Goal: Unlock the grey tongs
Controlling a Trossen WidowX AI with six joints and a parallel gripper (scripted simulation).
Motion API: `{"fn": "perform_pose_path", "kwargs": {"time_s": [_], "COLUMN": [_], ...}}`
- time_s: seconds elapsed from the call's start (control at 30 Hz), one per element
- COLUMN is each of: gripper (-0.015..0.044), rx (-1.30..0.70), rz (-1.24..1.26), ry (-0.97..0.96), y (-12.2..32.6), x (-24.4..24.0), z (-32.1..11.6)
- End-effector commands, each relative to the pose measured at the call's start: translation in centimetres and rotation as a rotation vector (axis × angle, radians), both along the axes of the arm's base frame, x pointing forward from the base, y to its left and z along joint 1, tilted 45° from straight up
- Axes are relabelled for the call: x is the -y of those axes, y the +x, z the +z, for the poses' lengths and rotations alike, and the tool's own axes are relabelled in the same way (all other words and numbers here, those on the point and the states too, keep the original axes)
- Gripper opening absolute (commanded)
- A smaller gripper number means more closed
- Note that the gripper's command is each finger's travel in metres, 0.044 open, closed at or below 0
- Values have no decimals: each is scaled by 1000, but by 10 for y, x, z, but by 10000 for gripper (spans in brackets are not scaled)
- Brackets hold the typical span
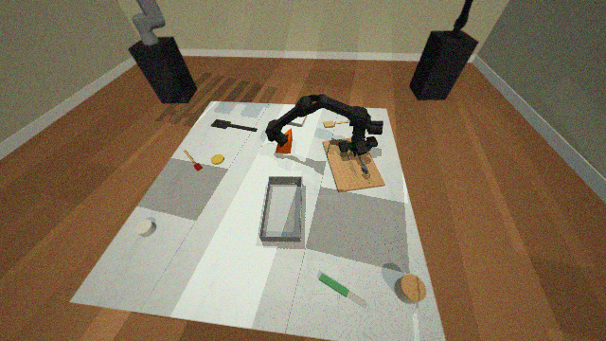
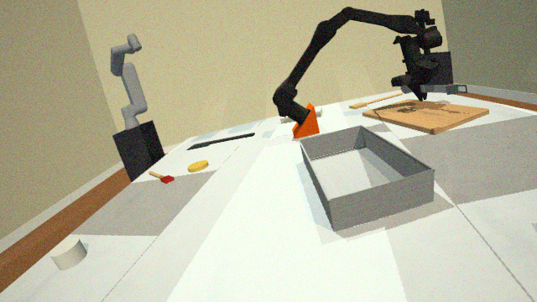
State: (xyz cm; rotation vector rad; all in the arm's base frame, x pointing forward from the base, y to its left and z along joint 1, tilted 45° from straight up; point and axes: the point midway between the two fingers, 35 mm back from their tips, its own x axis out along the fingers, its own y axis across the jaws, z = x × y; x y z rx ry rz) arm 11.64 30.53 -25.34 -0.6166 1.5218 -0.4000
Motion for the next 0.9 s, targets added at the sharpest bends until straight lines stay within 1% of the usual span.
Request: {"fn": "perform_pose_path", "kwargs": {"time_s": [0.0,0.67,0.7,0.87], "gripper": [-97,427,440,440], "rx": [0,0,0,-5], "rz": [0,0,0,-2], "ry": [0,0,0,-9], "y": [0,0,0,4], "x": [0,0,0,4], "z": [0,0,0,10]}}
